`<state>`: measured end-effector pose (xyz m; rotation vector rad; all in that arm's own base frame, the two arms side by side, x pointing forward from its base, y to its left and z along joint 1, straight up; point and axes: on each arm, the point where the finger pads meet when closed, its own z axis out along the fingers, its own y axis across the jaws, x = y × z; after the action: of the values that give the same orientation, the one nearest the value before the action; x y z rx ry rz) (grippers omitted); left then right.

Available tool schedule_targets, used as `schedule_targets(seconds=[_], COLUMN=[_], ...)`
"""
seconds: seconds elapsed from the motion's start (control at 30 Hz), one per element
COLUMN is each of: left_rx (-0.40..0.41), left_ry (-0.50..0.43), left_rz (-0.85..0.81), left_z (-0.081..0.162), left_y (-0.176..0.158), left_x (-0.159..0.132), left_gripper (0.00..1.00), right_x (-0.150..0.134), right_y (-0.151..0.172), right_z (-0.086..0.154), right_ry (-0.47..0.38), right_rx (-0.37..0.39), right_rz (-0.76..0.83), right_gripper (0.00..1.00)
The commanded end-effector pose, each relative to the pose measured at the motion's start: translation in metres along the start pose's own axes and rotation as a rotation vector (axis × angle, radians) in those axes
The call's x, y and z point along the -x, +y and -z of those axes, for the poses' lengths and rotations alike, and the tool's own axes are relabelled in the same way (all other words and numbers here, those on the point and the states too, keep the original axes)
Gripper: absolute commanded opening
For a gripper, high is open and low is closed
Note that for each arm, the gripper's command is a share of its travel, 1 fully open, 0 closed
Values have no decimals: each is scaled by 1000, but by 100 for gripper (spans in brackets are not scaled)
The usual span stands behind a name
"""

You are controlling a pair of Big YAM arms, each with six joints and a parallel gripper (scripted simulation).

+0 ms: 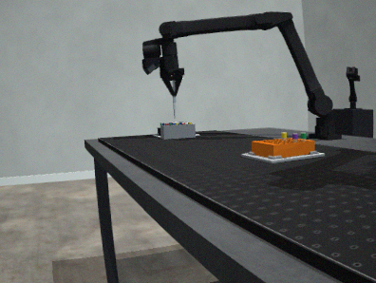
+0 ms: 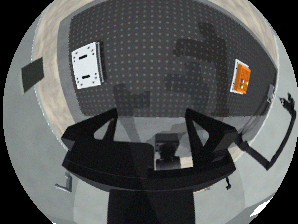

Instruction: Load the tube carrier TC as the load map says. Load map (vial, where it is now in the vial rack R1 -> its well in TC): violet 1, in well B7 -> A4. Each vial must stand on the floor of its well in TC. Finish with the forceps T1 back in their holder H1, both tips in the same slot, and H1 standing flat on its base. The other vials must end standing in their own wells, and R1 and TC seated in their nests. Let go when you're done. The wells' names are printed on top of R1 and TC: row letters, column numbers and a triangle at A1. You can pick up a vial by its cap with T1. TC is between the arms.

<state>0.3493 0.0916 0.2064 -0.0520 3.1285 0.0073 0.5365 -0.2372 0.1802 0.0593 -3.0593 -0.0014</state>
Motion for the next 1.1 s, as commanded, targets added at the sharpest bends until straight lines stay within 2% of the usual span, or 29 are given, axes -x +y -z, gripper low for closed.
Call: schedule_targets(seconds=[0.0,1.07], left_rx=[-9,-9], left_ry=[27,27], left_rz=[-20,-20], left_z=[-8,-8], left_y=[-4,-4], left_x=[-1,-1], left_gripper=[100,100], right_x=[12,12], right_y=[-7,-10], right_z=[46,45], right_ry=[-99,-97], right_rx=[-46,-45], right_rz=[-9,-9], right_gripper=[7,7])
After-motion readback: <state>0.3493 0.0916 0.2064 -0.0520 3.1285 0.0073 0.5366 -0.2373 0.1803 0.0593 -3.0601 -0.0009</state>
